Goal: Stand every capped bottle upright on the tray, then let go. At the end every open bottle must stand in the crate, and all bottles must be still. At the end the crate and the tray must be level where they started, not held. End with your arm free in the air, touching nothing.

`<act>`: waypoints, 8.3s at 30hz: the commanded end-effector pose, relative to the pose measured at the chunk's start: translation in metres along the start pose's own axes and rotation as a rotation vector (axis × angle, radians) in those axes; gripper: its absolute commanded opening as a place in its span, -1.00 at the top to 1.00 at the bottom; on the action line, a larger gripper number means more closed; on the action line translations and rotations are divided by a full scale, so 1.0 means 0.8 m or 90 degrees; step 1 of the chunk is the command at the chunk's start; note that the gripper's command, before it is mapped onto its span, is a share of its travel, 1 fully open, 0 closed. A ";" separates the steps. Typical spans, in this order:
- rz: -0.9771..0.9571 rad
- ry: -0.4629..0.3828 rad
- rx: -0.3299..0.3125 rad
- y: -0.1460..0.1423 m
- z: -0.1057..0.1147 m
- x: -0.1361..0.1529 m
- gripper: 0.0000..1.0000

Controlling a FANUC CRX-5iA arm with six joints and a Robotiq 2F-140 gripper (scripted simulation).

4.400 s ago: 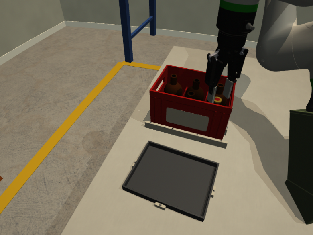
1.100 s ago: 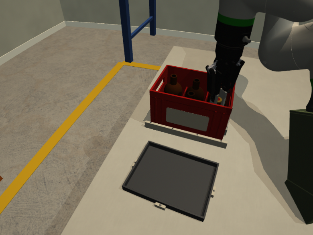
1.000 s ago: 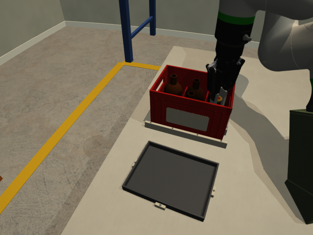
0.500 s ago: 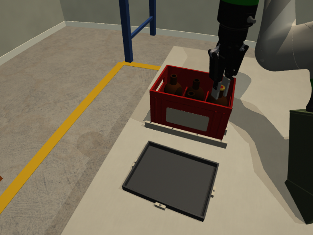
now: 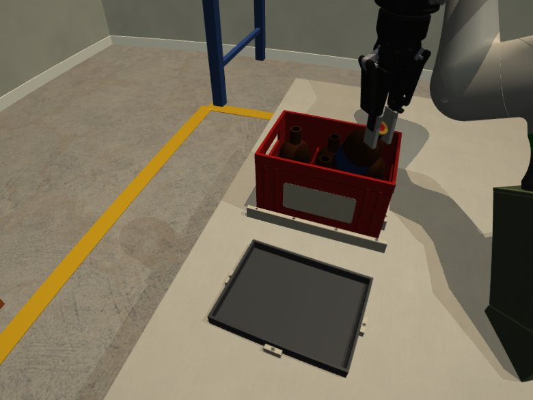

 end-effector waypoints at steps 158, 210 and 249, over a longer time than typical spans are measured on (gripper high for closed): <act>0.000 -0.001 -0.001 -0.181 0.101 0.204 1.00; 0.000 0.000 0.000 -0.196 0.014 0.227 1.00; 0.000 0.000 0.000 -0.196 -0.072 0.226 1.00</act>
Point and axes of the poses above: the point where the finger pads meet when closed, its own z axis back along the fingers, its own y axis across the jaws, x = y × z, the point moved 5 cm from there along z, back along the fingers, and after that the axes turned 9 degrees about -z, right-handed, at the moved point
